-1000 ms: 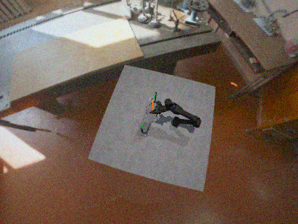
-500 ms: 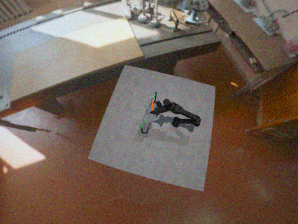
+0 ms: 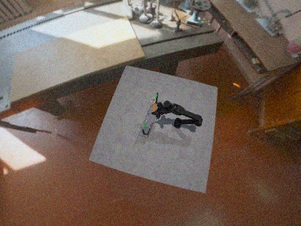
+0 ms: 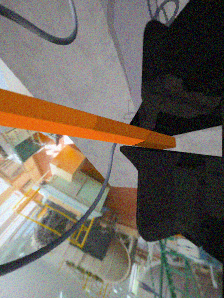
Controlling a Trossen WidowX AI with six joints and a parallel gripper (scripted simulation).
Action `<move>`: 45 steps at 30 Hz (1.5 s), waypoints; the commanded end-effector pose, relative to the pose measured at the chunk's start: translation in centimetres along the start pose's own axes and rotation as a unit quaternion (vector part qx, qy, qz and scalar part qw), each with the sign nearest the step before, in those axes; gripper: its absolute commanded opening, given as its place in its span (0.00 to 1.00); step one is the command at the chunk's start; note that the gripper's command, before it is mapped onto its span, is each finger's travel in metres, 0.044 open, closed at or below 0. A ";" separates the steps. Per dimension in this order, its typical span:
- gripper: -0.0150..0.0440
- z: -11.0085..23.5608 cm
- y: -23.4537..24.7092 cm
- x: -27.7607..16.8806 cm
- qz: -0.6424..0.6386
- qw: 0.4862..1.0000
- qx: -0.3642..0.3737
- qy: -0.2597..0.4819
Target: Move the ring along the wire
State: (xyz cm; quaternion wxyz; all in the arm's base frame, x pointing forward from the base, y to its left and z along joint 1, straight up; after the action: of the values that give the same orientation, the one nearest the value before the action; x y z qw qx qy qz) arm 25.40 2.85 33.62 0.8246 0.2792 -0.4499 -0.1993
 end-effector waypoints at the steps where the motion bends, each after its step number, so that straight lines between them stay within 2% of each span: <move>1: 0.00 -0.2 -0.2 0.1 0.028 0.999 -0.023 0.001; 23: 0.00 -0.3 -1.1 0.0 0.155 0.981 -0.115 -0.003; 45: 0.00 -0.1 -2.0 0.2 0.278 0.939 -0.203 -0.009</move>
State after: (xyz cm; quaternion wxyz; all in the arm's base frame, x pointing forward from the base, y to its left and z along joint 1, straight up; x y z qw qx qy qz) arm 25.38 1.37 32.59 0.8801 -0.0070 -0.4704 -0.0639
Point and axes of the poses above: the point midway between the two fingers, 35 mm back from their tips, its own z axis back along the fingers, its own y axis across the jaws, x = y × z, the point moved 2 cm from there along z, back along the fingers, and after that the axes turned 8 degrees about z, right-handed, at the moved point
